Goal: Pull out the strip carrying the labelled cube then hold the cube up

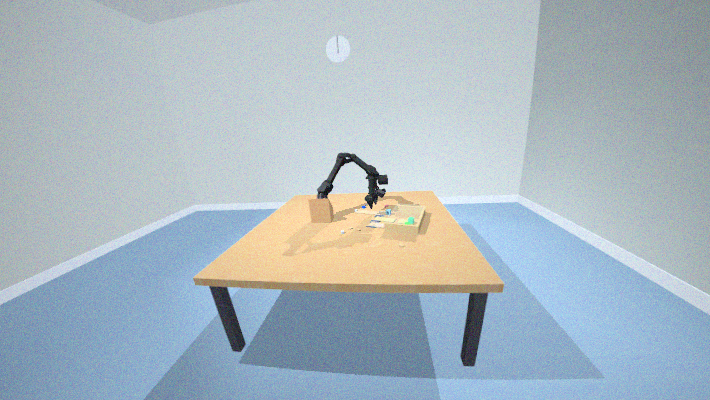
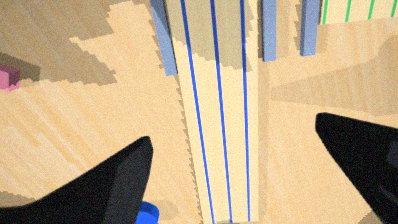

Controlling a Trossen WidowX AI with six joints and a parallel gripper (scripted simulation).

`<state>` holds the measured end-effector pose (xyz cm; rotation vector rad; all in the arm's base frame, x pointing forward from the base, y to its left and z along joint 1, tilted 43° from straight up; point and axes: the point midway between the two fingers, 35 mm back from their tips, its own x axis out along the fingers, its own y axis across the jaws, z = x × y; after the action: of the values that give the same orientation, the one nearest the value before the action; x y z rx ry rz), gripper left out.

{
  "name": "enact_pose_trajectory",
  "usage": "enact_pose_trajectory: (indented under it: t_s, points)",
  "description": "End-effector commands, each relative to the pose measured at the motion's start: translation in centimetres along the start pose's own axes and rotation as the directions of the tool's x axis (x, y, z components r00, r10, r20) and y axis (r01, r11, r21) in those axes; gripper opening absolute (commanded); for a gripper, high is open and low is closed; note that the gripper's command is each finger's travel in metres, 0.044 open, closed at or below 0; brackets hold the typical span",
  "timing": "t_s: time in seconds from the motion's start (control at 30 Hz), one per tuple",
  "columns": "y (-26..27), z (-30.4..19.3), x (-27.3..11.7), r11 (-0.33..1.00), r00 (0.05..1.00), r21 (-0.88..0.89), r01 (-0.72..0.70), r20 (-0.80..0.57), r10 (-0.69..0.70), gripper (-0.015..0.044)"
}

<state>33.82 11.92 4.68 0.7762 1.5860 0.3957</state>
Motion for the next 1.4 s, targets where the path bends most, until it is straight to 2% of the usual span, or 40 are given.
enact_pose_trajectory:
  t_s: [0.0, 0.93, 1.17, 1.37]
  points:
    - [0.1, 1.5, -0.3, 1.000, 1.000, -0.003, -0.005, 0.003, 0.005, 0.0440]
    - [0.1, 10.5, -1.7, 1.000, 1.000, -0.007, -0.004, 0.007, 0.004, 0.0440]
    - [0.1, 10.5, -0.8, 1.000, 1.000, -0.007, -0.004, 0.007, 0.004, 0.0256]
    - [0.1, 10.6, 0.2, 1.000, 1.000, -0.007, -0.004, 0.007, 0.004, 0.0250]
